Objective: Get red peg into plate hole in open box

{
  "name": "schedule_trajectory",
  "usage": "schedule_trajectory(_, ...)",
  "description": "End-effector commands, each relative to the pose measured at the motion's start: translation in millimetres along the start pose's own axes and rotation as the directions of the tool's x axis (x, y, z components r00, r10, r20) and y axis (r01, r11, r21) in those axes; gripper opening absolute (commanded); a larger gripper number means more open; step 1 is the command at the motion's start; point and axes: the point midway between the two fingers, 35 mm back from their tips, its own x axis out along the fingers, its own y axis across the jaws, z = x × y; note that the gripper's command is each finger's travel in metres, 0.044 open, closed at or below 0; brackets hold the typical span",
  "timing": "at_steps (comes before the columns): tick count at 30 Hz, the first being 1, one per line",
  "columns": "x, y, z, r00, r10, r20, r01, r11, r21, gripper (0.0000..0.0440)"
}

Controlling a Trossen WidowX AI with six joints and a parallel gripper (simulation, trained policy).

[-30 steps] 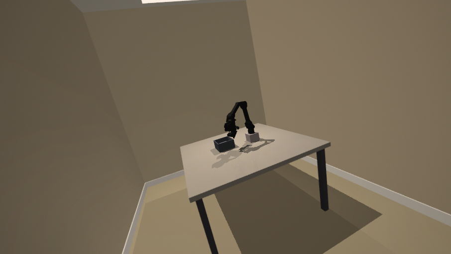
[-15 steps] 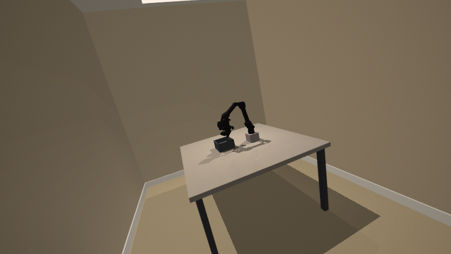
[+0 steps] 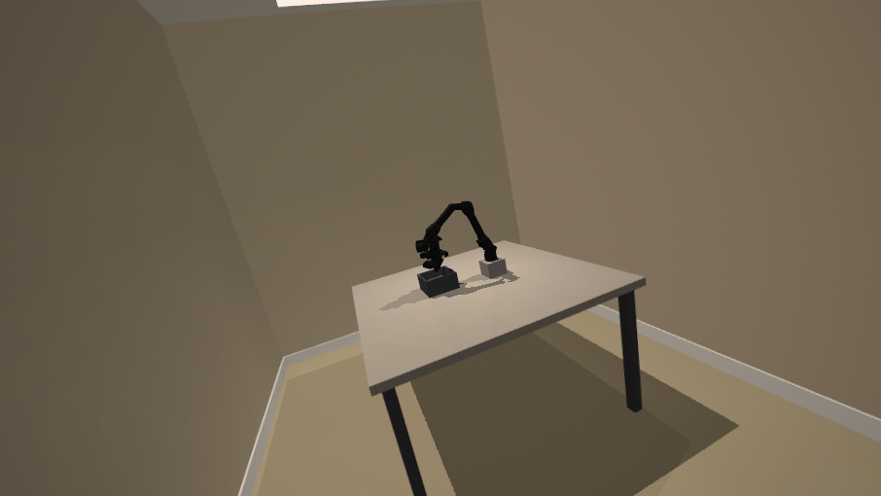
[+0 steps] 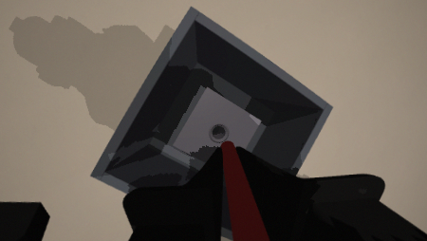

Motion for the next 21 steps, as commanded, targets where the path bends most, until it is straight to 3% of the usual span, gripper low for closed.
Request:
schedule_trajectory(1, 13, 2, 4, 1.0, 0.011, -0.023, -0.012, 0.999, -0.031, 0.0)
schedule_trajectory(5, 27, 2, 3, 0.998, 0.018, -0.055, -0.022, 0.997, -0.071, 0.0019)
schedule_trajectory(11, 45, 3, 2, 0.994, 0.021, -0.106, -0.031, 0.995, -0.1, 0.0145)
schedule_trajectory(17, 41, 8, 21, 0.994, 0.045, -0.101, -0.059, 0.988, -0.14, 0.0153)
schedule_trajectory(21, 40, 16, 29, 0.99, 0.056, -0.127, -0.072, 0.989, -0.131, 0.0247)
